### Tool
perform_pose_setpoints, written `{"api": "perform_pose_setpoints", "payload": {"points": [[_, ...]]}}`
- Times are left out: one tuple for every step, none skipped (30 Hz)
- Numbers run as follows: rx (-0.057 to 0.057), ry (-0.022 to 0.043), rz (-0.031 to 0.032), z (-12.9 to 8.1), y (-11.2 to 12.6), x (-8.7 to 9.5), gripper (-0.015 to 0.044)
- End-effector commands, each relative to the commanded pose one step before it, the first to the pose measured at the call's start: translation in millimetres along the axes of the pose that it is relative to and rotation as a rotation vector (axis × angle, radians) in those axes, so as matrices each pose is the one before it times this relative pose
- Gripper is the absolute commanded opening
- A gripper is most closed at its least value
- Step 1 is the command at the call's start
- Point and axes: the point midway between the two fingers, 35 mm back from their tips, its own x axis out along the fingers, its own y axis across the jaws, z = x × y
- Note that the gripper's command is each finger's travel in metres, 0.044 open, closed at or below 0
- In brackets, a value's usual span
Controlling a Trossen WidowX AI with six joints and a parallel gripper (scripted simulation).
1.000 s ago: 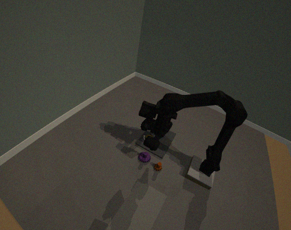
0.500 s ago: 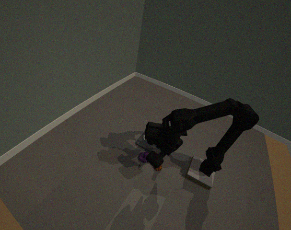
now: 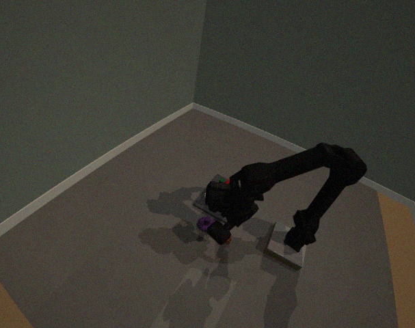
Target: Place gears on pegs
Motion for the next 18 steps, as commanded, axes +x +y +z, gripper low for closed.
{"api": "perform_pose_setpoints", "payload": {"points": [[0.0046,0.00831,-0.00312,-1.27,-0.60,8.26,0.0440],[0.0000,0.00000,-0.00001,0.04,0.02,1.61,0.0440],[0.0000,0.00000,-0.00001,0.03,0.01,1.61,0.0440],[0.0000,0.00000,-0.00001,0.02,0.00,1.61,0.0440],[0.0000,0.00000,-0.00001,0.02,-0.01,1.61,0.0440],[0.0000,0.00000,-0.00001,0.01,-0.01,1.60,0.0440],[0.0000,0.00000,-0.00001,0.00,-0.02,1.60,0.0440],[0.0000,0.00000,-0.00001,-0.01,-0.03,1.59,0.0440],[0.0000,0.00000,-0.00001,-0.01,-0.03,1.27,0.0440],[0.0000,0.00000,-0.00001,-0.01,-0.02,0.76,0.0440],[0.0000,0.00000,0.00000,0.00,-0.01,0.25,0.0440],[0.0000,0.00000,0.00000,0.00,0.00,0.00,0.0440],[0.0000,0.00000,0.00000,0.00,0.00,0.00,0.0440],[0.0000,0.00000,0.00000,0.00,0.00,0.00,0.0440],[0.0000,0.00000,0.00000,0.00,0.00,0.00,0.0440],[0.0000,0.00000,0.00000,0.00,0.00,0.00,0.0414],[0.0000,0.00000,0.00000,0.00,0.00,0.00,0.0387],[0.0000,0.00000,0.00000,0.00,0.00,0.00,0.0361]]}}
